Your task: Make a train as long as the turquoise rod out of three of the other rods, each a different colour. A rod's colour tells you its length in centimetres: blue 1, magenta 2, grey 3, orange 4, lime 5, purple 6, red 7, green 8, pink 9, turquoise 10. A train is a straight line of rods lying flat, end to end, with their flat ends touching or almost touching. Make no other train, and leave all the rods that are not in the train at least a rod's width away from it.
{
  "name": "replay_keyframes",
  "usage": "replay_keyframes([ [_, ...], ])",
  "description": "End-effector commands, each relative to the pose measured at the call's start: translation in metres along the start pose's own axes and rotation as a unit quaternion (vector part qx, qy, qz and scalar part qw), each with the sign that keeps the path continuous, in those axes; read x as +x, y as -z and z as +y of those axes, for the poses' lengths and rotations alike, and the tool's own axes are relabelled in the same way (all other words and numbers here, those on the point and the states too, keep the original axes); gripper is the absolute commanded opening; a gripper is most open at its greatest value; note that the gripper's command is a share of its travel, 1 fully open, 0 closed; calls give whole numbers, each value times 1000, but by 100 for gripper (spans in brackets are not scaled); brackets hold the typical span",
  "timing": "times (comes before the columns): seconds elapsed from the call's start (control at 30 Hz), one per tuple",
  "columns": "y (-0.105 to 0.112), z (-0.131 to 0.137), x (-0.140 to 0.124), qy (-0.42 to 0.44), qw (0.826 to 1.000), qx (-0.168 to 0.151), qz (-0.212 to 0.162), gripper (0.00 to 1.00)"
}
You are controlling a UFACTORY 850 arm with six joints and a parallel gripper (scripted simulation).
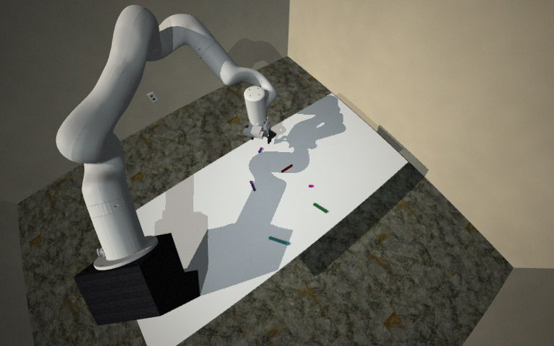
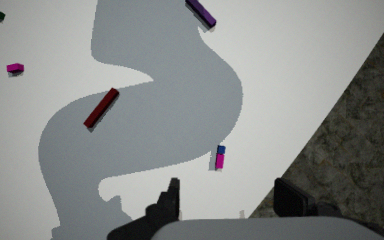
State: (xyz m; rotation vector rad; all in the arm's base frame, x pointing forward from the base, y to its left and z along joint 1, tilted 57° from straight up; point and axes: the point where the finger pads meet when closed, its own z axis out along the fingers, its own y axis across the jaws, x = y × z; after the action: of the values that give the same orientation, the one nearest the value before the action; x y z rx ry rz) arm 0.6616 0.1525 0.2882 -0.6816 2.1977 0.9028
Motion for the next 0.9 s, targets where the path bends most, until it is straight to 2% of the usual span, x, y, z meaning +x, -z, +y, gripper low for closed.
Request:
replay_keyframes([
  [0.0, -1, -12, 3, 84, 996, 1, -2, 100],
  [0.07, -1, -12, 3, 84, 996, 1, -2, 100],
  [0.23, -4, -26, 7, 180, 984, 1, -2, 100],
  [0.57, -7, -49, 15, 335, 942, 2, -1, 100],
  [0.63, -7, -49, 15, 335, 942, 2, -1, 100],
  [0.7, -8, -57, 18, 390, 921, 2, -1, 100],
  [0.87, -10, -67, 22, 456, 890, 2, -1, 100],
])
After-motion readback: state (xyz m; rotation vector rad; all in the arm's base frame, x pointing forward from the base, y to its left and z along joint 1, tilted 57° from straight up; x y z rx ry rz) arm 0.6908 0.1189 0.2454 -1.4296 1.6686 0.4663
